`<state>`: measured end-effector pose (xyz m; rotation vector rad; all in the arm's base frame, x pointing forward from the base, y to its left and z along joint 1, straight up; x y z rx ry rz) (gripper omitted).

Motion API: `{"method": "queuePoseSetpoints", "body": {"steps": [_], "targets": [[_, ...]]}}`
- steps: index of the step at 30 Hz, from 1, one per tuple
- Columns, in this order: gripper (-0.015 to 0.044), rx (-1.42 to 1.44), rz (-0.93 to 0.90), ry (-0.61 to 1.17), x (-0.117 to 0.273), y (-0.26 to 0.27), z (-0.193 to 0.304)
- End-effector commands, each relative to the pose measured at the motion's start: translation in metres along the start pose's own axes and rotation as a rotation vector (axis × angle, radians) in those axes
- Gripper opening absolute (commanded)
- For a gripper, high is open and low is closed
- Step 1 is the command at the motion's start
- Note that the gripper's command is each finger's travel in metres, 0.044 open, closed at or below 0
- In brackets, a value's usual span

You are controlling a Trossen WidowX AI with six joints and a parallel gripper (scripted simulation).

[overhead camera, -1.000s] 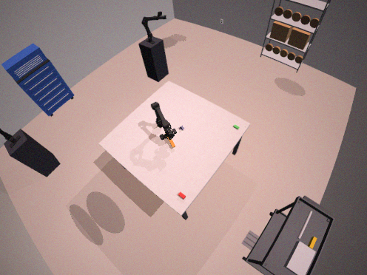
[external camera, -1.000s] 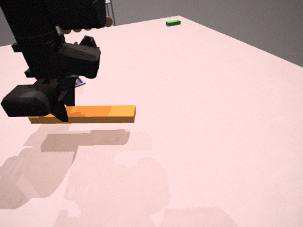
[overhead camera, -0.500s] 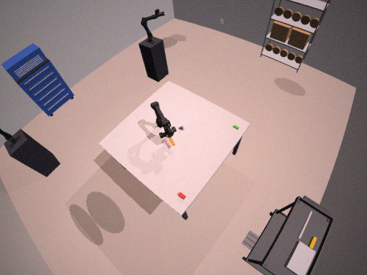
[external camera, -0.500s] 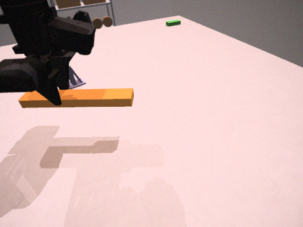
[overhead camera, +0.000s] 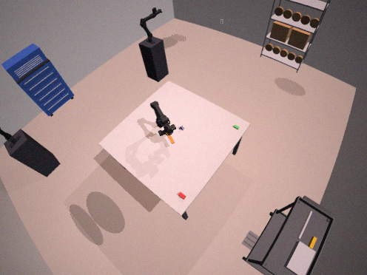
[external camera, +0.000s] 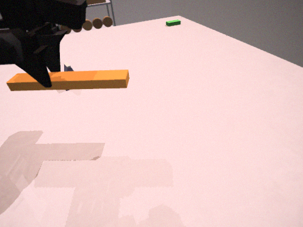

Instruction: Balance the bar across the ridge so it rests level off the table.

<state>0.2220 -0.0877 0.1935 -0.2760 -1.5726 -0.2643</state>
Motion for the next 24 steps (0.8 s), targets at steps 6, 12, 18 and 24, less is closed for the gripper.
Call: {"method": "queuePoseSetpoints", "body": {"steps": [6, 12, 18, 24], "targets": [[0.0, 0.085, -0.006, -0.004, 0.004, 0.029, 0.001], [0.0, 0.159, -0.008, -0.004, 0.005, 0.052, 0.004], [0.0, 0.235, -0.01, -0.004, 0.005, 0.075, 0.009], [0.0, 0.311, -0.012, -0.004, 0.005, 0.098, 0.017]]}}
Point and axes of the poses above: the point midway between the two fingers, 35 mm back from their tips, its own x axis back along the fingers, its own y axis across the jaws, z = x × y, the point moved 4 cm from there along x, back along the fingers, and after that the axes turned 4 degrees about x, right-handed, at the moved point
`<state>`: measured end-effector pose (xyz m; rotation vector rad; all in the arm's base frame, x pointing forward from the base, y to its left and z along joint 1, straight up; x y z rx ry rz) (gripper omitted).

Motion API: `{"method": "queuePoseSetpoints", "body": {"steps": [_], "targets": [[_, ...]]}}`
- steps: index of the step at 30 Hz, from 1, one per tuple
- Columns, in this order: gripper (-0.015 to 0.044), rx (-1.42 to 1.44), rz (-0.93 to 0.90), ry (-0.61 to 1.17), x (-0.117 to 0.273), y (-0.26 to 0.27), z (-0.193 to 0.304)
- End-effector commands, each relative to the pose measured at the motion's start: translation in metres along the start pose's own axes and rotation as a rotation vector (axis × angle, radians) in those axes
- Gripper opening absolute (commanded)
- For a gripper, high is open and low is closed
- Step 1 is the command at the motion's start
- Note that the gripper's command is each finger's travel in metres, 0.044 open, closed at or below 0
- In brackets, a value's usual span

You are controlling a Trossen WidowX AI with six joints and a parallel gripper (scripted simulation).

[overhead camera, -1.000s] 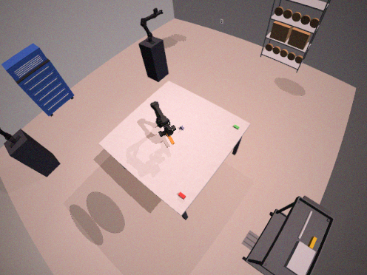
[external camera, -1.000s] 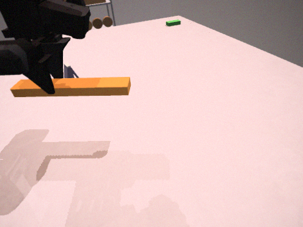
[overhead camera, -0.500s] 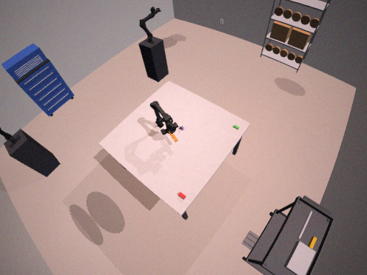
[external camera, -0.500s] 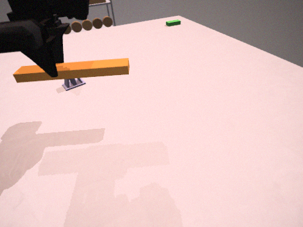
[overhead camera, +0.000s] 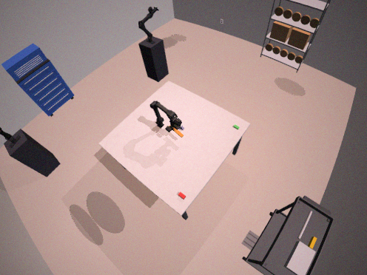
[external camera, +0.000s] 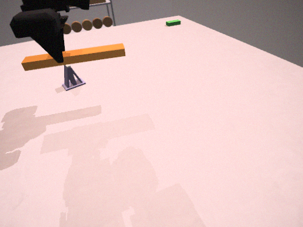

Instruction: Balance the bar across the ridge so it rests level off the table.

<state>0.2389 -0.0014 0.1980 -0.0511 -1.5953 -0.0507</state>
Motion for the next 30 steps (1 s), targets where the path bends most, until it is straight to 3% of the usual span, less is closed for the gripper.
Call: {"method": "queuePoseSetpoints", "body": {"steps": [1, 30], "targets": [[0.0, 0.045, -0.002, 0.002, 0.0, 0.015, 0.002], [0.0, 0.391, -0.012, 0.003, 0.001, 0.105, 0.039]]}}
Point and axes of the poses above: the point midway between the two fingers, 35 mm back from their tips, its own x axis back along the fingers, its own y axis across the jaws, z = x × y, the point moved 4 cm from there along x, back along the fingers, and after that the axes turned 4 degrees about x, right-handed, at the moved point
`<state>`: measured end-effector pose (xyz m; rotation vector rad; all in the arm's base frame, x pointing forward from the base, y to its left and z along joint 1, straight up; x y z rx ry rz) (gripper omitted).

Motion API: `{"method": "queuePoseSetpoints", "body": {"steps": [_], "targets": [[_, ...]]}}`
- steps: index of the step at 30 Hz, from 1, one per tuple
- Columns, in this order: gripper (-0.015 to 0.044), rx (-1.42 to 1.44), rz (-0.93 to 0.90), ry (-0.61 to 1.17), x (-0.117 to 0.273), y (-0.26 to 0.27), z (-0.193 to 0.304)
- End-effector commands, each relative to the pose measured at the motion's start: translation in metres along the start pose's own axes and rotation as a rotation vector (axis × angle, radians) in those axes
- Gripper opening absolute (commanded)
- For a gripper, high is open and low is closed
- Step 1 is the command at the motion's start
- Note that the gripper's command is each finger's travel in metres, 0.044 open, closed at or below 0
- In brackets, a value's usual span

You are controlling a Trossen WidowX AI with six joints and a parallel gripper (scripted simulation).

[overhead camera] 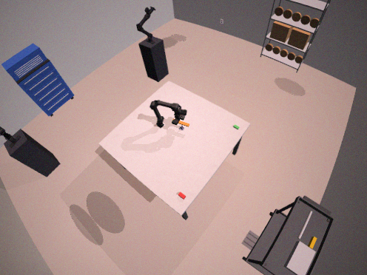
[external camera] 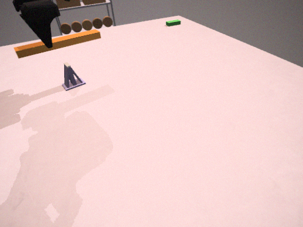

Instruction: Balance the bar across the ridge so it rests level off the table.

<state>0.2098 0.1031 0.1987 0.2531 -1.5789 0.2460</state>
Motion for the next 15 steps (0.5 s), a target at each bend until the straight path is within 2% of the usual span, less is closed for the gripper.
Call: {"method": "queuePoseSetpoints", "body": {"steps": [1, 15], "targets": [[0.0, 0.009, -0.003, 0.0, -0.001, 0.004, 0.002], [0.0, 0.01, -0.003, 0.0, -0.023, 0.004, 0.001]]}}
Point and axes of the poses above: the point midway between the two fingers, 35 mm back from their tips, its own x axis back along the fingers, its own y axis across the jaws, z = x × y, the point moved 4 cm from there along x, back along the fingers, and after that the axes turned 4 degrees about x, right-handed, at the moved point
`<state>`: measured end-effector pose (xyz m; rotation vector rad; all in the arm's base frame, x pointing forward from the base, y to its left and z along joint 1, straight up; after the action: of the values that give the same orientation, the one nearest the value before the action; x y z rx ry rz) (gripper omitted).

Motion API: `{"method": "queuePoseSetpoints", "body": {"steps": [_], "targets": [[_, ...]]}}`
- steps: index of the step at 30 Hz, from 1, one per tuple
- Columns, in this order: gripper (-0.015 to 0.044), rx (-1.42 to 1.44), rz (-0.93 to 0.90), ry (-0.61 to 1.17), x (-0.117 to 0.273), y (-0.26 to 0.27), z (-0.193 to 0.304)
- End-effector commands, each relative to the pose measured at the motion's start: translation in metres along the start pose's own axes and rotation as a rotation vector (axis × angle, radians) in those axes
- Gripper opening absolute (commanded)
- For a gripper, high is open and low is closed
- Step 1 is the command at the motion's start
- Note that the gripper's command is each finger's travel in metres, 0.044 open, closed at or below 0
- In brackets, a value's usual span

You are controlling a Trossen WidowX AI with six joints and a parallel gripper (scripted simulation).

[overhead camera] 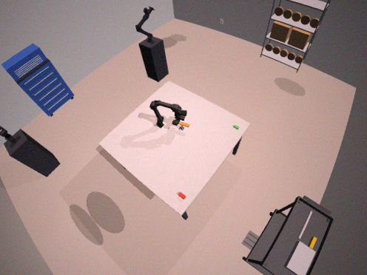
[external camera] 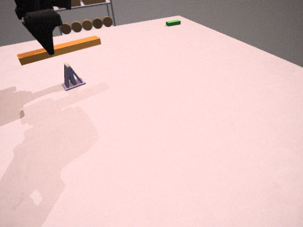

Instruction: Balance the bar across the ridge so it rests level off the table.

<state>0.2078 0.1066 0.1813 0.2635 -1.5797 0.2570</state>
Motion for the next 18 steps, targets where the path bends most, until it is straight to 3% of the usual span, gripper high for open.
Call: {"method": "queuePoseSetpoints", "body": {"steps": [1, 18], "targets": [[0.0, -0.003, -0.003, 0.002, -0.007, 0.0, 0.0], [0.0, -0.002, -0.003, 0.002, -0.026, -0.002, 0.001]]}}
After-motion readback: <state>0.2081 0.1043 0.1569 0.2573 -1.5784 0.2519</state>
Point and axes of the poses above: the point midway between the two fingers, 35 mm back from their tips, its own x axis back along the fingers, its own y axis across the jaws, z = x × y, the point moved 4 cm from there along x, back along the fingers, and after that the axes turned 4 degrees about x, right-handed, at the moved point
